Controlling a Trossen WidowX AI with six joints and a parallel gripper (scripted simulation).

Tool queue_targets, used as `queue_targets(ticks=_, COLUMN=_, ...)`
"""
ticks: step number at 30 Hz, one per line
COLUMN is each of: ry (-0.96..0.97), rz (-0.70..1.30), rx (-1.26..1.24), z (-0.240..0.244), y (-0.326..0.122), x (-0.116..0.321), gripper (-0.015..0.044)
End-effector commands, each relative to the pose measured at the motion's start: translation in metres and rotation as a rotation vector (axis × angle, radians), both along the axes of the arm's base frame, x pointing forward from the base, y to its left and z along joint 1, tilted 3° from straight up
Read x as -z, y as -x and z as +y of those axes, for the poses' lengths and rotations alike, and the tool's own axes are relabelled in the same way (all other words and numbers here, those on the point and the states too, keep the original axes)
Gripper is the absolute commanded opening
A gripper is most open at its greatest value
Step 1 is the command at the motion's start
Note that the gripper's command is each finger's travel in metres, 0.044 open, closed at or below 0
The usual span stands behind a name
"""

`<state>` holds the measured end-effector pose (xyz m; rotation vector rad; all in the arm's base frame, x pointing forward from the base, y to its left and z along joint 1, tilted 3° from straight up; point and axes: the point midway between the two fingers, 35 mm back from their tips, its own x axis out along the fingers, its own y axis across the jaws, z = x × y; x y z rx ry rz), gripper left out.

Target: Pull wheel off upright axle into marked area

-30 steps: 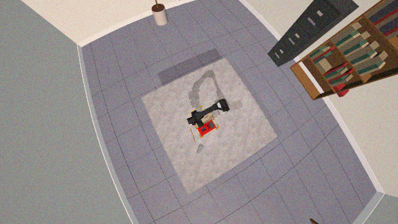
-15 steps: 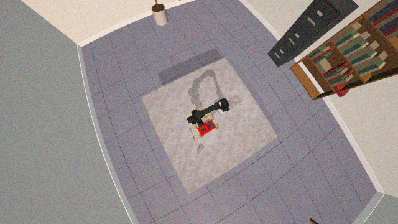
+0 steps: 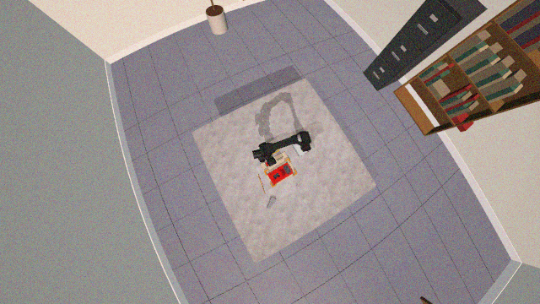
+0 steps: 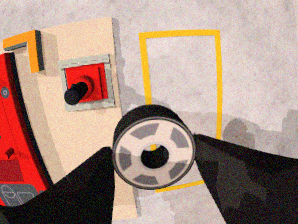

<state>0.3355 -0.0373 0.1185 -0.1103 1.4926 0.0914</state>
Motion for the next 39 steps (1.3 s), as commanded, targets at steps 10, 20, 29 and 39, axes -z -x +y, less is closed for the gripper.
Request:
queue_targets(ticks=10, ry=0.001, rz=-0.010, rx=-0.007, z=-0.040, y=0.018, x=-0.004, gripper=0.0000)
queue_targets(ticks=20, ry=0.003, rz=-0.012, rx=-0.008, z=-0.053, y=0.024, x=0.000, gripper=0.0000)
queue_targets(ticks=29, ry=0.003, rz=-0.012, rx=-0.008, z=-0.054, y=0.021, x=0.021, gripper=0.0000)
queue_targets(ticks=39, ry=0.003, rz=-0.012, rx=-0.008, z=-0.055, y=0.015, x=0.079, gripper=0.0000)
